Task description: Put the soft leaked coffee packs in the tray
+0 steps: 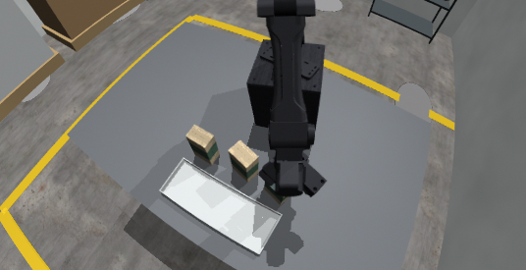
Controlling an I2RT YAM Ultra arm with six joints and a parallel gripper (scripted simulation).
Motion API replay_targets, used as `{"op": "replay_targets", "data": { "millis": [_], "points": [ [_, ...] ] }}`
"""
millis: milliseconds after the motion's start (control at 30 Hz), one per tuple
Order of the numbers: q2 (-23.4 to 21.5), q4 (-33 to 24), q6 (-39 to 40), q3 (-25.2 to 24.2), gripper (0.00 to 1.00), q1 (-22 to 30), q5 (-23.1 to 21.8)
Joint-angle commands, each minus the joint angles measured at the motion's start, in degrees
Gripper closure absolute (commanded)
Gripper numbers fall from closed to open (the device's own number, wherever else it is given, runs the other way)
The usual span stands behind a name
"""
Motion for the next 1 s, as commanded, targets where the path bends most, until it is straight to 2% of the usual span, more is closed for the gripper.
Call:
{"op": "replay_targets", "data": {
  "millis": [0,367,433,567,633,967],
  "points": [
    [-1.8,1.2,-0.3,0.2,0.21,0.2,-0.3],
    [-1.8,1.2,-0.3,0.3,0.21,0.2,-0.3],
    [-1.7,1.1,-0.3,1.5,0.21,0.2,-0.4],
    [0.5,0.4,-0.1,2.2,0.21,0.4,-0.4],
    [-1.2,0.3,-0.1,2.2,0.21,0.5,-0.4],
    [-1.3,0.3,-0.1,2.2,0.21,0.4,-0.4]
  ]
}}
